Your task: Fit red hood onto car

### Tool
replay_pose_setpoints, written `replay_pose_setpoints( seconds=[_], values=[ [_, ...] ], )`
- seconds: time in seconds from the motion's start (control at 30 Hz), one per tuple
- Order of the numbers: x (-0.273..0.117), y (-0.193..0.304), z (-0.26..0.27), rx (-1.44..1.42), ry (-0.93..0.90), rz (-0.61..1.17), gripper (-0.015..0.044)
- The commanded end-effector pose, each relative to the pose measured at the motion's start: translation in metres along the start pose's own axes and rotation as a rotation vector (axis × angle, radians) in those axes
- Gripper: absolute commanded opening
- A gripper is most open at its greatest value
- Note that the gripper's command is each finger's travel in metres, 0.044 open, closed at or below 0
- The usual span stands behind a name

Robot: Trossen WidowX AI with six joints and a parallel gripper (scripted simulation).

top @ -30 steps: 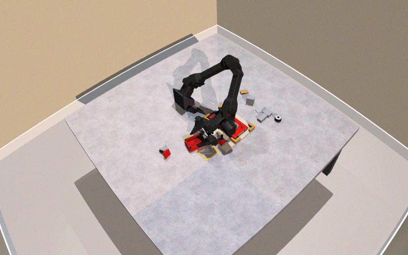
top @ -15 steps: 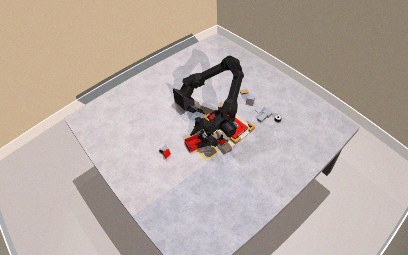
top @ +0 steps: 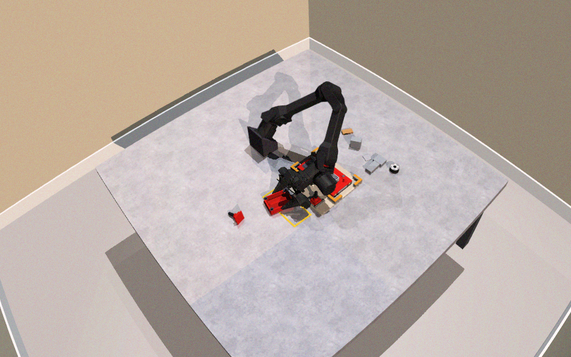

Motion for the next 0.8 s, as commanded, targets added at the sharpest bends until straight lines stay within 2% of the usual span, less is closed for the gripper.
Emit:
replay_pose_setpoints(
  seconds=[0.0, 0.23, 0.57, 0.77],
  values=[
    [0.0, 0.0, 0.0, 0.0, 0.0, 0.0, 0.0322],
    [0.0, 0.0, 0.0, 0.0, 0.0, 0.0, 0.0275],
    [-0.019, -0.033, -0.002, 0.0, -0.001, -0.001, 0.0012],
    [-0.035, -0.061, -0.007, 0.0, 0.0, -0.004, 0.0]
  ],
)
Point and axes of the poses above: the point midway between the two fingers, 35 mm back from their tips, its own x axis out along the fingers, its own z axis across the jaws, y = z × x, the point moved 8 cm from there along -x, back along the fingers, and after that the axes turned 7 degrees about -x, right-handed, at the moved point
